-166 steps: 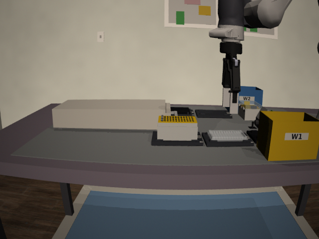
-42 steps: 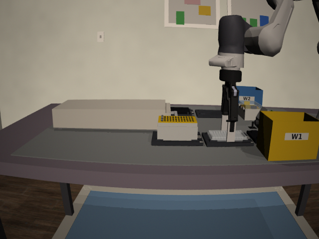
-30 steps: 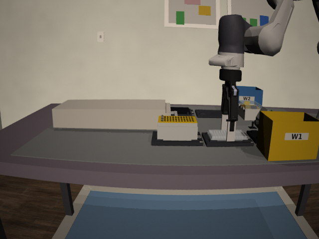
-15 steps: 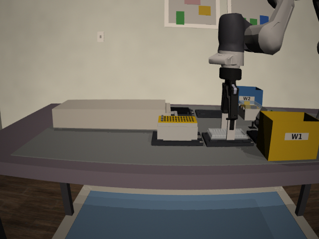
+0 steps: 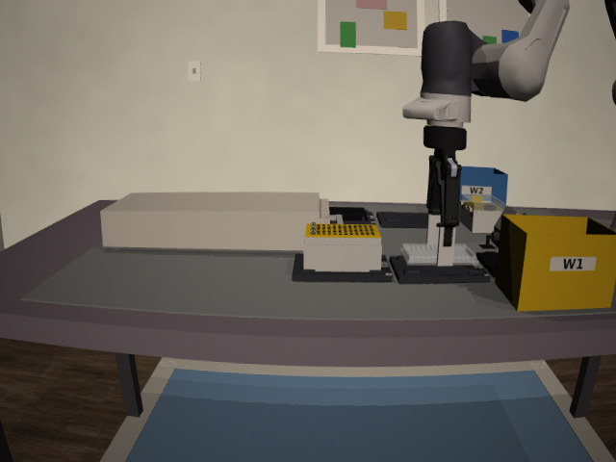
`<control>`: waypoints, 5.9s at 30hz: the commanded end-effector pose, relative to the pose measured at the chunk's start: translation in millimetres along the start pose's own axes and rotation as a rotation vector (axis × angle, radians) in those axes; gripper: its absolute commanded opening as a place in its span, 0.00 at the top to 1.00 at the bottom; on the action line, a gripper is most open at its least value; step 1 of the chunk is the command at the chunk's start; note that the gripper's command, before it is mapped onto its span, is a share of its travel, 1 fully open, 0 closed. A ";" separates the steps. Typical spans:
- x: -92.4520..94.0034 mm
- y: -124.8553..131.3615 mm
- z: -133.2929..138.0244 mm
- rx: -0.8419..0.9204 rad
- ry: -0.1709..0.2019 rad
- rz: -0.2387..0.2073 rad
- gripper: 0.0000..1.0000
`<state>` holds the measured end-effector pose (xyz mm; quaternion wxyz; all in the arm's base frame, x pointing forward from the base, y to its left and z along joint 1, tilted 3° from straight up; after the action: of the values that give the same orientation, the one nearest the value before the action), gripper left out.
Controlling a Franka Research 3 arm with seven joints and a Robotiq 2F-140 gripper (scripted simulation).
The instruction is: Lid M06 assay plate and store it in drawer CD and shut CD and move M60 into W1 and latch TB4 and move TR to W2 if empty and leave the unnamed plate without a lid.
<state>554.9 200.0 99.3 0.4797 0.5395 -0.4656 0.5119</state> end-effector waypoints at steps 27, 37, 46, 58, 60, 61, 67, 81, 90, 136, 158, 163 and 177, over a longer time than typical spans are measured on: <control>34.4 1.1 0.1 -0.004 -0.001 -0.004 1.00; 47.7 1.0 0.1 -0.004 -0.001 -0.004 1.00; 57.0 1.0 0.1 -0.004 -0.001 -0.004 1.00; 70.4 0.9 0.1 -0.004 -0.001 -0.004 1.00; 73.0 0.9 0.1 -0.004 -0.001 -0.004 1.00; 74.4 0.9 0.1 -0.004 -0.001 -0.004 1.00; 82.4 0.9 0.1 -0.004 -0.001 -0.004 1.00; 98.4 0.8 0.1 -0.004 -0.001 -0.004 1.00; 110.4 0.7 0.1 -0.004 -0.001 -0.004 1.00; 112.4 0.7 0.1 -0.004 -0.001 -0.004 1.00; 112.5 37.5 -30.8 -0.039 0.000 -0.004 1.00; 112.6 43.6 -35.9 -0.039 0.000 -0.004 1.00; 112.7 68.1 -56.5 -0.039 0.000 -0.004 1.00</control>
<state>488.2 244.9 214.7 0.4856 0.5380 -0.4653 0.5081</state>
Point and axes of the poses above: the point where the finger pads meet when closed, its own x axis back along the fingers, its own z axis across the jaws, y = z × x, the point moved 10 cm from there along x, back along the fingers, and after that the axes turned 3 degrees about x, right-handed, at the moved point
